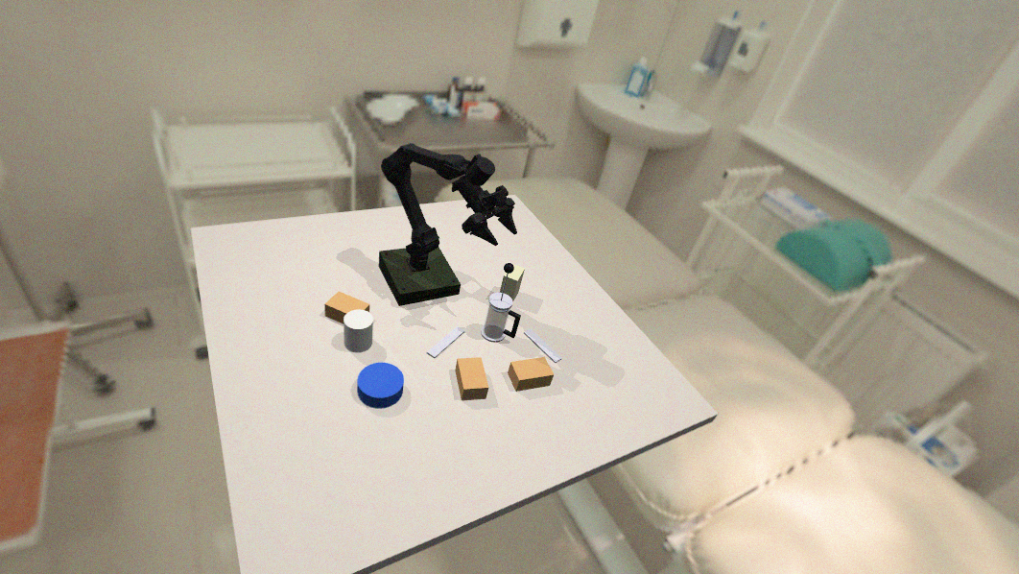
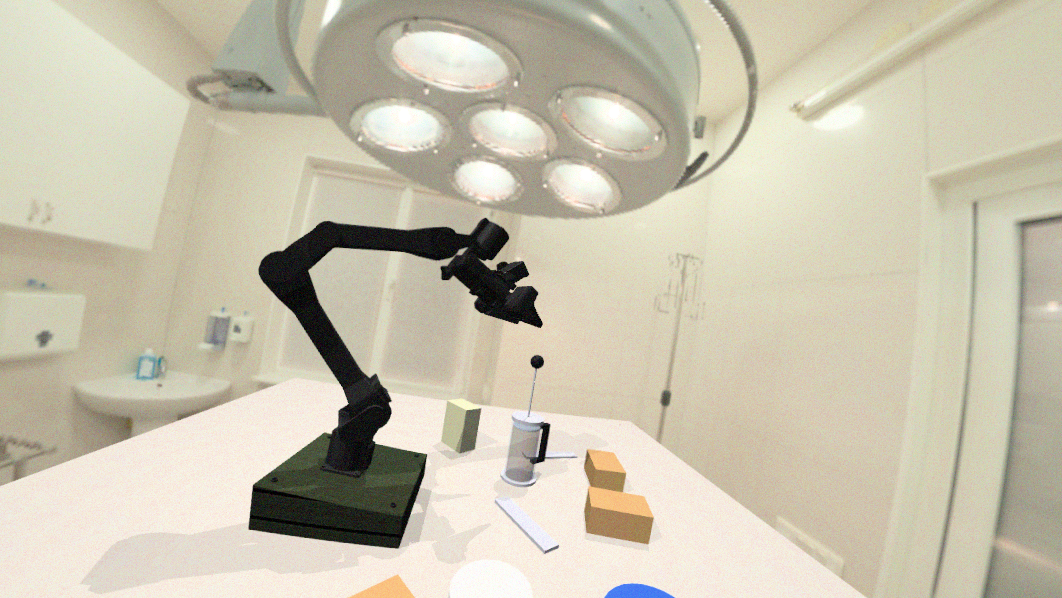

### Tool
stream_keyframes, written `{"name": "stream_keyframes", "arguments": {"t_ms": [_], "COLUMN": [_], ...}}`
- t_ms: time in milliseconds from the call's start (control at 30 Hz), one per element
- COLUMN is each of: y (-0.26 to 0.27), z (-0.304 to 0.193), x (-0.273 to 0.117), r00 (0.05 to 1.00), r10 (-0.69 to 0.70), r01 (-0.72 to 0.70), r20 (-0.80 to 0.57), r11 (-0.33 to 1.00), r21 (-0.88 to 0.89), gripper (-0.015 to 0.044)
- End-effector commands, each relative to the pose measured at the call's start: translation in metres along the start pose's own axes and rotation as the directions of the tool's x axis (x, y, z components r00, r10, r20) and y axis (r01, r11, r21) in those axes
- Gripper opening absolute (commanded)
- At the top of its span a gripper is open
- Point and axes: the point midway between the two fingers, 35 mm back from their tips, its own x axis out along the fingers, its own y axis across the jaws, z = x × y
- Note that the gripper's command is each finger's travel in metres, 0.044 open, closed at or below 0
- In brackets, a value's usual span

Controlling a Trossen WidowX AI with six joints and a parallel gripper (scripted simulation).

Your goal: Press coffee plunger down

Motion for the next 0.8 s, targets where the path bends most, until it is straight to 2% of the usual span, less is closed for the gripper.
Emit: {"name": "stream_keyframes", "arguments": {"t_ms": [0, 167, 767], "y": [-0.006, -0.005, -0.005], "z": [-0.025, -0.049, -0.048], "x": [0.017, 0.033, 0.054], "r00": [0.999, 0.999, 0.999], "r10": [-0.03, -0.029, -0.027], "r01": [0.031, 0.029, 0.028], "r20": [-0.019, -0.019, -0.017], "r11": [0.999, 0.999, 0.999], "r21": [0.043, 0.043, 0.042], "gripper": [0.044, 0.044, 0.044]}}
